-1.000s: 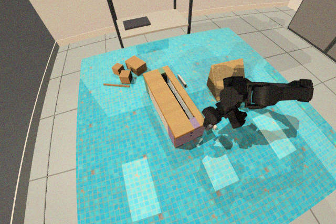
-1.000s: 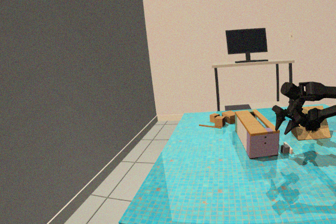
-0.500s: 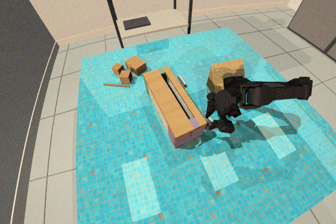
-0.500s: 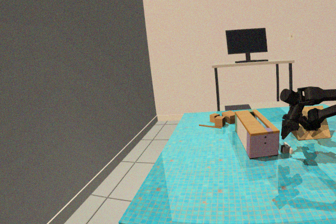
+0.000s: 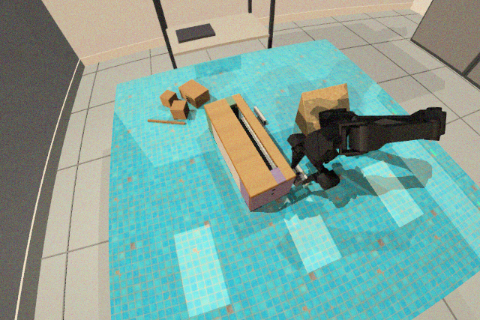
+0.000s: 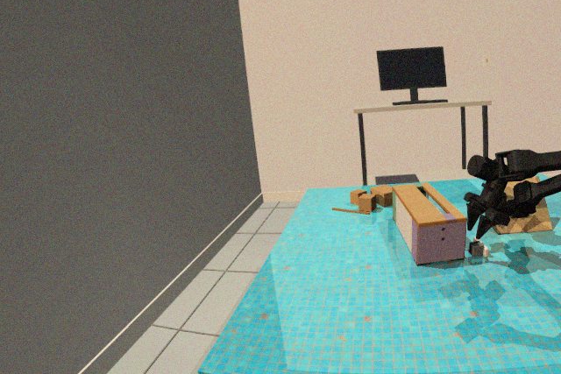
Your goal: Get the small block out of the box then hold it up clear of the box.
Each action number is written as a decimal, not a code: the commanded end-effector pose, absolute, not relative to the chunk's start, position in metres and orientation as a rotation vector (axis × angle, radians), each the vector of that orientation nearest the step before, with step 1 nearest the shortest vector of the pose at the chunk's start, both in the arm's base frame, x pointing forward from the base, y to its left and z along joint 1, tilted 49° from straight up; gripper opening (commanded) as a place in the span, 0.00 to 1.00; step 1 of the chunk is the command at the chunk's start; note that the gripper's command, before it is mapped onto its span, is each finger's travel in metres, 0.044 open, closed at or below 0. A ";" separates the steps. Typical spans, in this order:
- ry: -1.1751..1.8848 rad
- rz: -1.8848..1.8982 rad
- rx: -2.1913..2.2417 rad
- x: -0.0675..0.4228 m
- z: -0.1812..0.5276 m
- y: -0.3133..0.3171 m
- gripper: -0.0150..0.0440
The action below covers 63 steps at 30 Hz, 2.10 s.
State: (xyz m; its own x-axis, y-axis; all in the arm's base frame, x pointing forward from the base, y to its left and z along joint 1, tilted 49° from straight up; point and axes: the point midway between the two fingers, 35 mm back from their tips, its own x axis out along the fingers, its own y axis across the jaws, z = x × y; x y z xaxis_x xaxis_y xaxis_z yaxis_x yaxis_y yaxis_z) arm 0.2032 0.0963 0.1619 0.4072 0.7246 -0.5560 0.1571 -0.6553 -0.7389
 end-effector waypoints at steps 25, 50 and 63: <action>-0.740 1.245 -2.067 0.203 0.128 0.126 0.74; -0.735 1.243 -2.062 0.202 0.122 0.131 0.25; -0.742 1.251 -2.071 0.203 0.148 0.101 0.25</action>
State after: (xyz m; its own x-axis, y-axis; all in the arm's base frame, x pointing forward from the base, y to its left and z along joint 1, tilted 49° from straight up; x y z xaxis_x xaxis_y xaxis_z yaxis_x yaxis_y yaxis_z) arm 0.2015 0.1070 0.1387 0.3917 0.7179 -0.5755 0.1407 -0.6649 -0.7336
